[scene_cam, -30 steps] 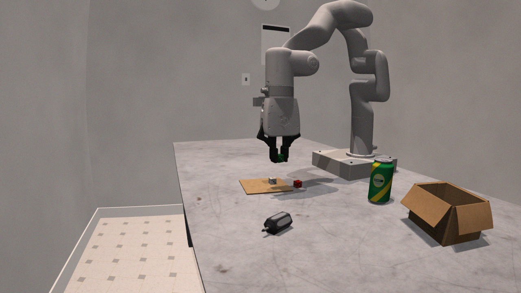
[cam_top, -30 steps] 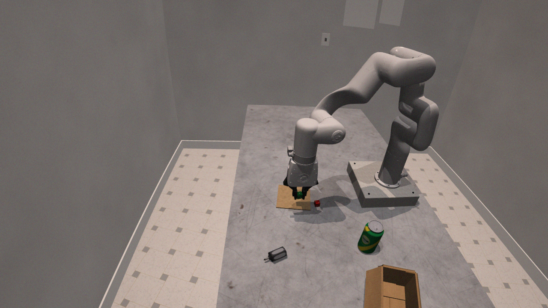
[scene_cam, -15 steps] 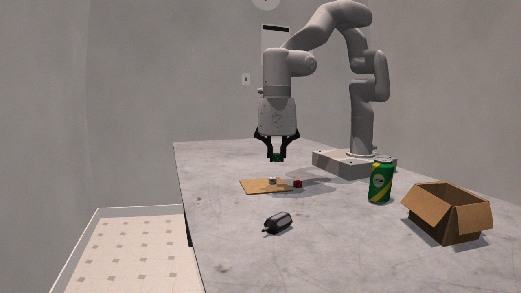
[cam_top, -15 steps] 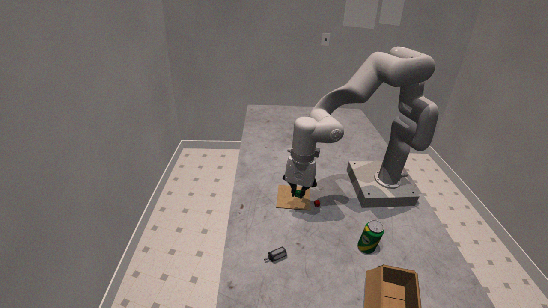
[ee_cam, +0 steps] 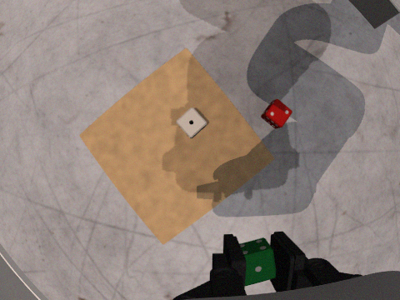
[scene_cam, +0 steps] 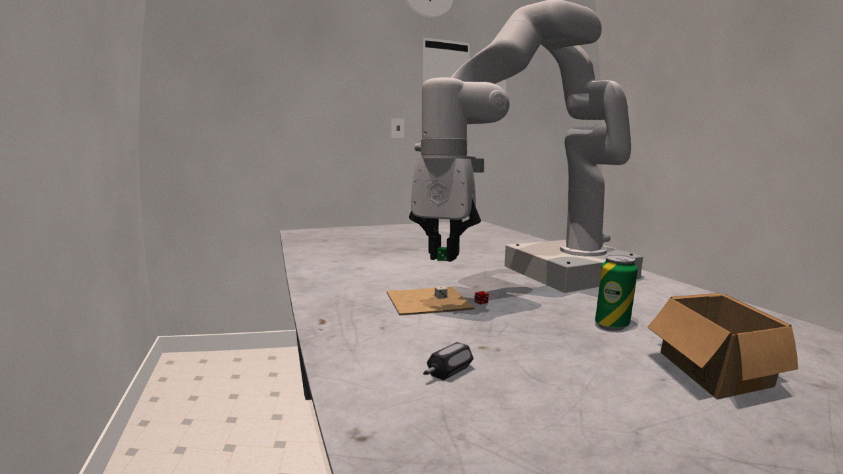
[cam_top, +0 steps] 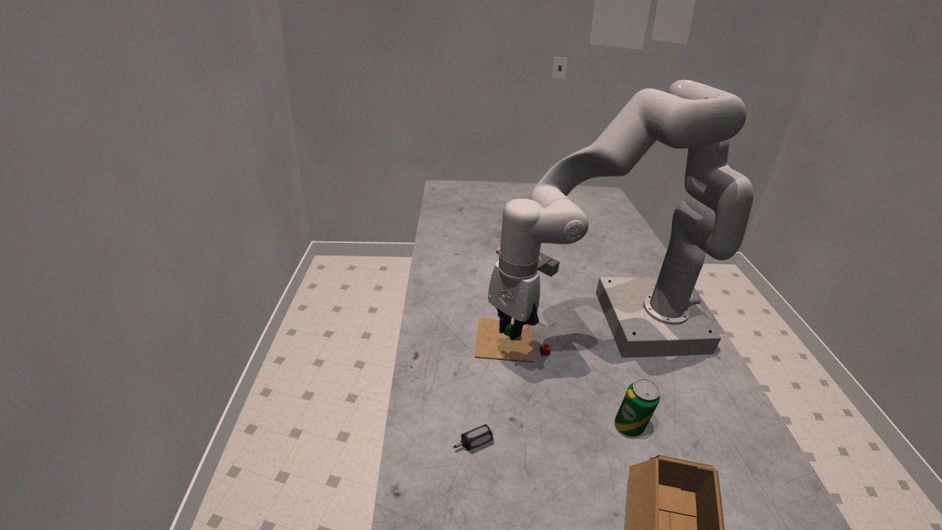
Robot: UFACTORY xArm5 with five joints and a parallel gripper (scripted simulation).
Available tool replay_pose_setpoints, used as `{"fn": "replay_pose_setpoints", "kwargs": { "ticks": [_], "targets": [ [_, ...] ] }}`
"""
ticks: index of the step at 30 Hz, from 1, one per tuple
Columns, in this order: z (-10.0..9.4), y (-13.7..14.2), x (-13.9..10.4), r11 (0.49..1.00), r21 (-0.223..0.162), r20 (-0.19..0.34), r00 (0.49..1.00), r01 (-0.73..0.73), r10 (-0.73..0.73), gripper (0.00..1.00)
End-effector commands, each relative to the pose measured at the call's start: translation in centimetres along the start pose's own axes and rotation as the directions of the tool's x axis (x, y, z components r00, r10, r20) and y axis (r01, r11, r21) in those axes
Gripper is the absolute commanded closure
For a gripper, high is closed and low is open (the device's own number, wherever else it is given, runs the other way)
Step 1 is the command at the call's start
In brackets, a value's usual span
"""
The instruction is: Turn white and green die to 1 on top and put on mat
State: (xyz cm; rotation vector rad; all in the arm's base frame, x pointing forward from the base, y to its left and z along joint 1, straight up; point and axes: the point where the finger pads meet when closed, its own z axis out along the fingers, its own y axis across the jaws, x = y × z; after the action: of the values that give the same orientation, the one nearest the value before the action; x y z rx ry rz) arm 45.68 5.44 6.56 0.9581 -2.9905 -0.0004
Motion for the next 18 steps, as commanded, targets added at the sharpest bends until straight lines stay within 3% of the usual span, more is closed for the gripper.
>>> {"fn": "replay_pose_setpoints", "kwargs": {
  "ticks": [1,6,9,10,18],
  "targets": [
    [-0.15,-0.36,0.01,0.988,0.001,0.004,0.988,-0.152,0.152,0.85],
    [-0.16,-0.69,0.17,0.951,0.001,0.004,0.951,-0.31,0.31,0.85],
    [-0.16,-0.71,0.18,0.947,0.001,0.004,0.947,-0.322,0.322,0.85],
    [-0.17,-0.89,0.27,0.915,0.0,0.004,0.915,-0.404,0.404,0.85],
    [-0.19,-1.33,0.48,0.807,0.0,0.004,0.807,-0.591,0.591,0.85]
  ]
}}
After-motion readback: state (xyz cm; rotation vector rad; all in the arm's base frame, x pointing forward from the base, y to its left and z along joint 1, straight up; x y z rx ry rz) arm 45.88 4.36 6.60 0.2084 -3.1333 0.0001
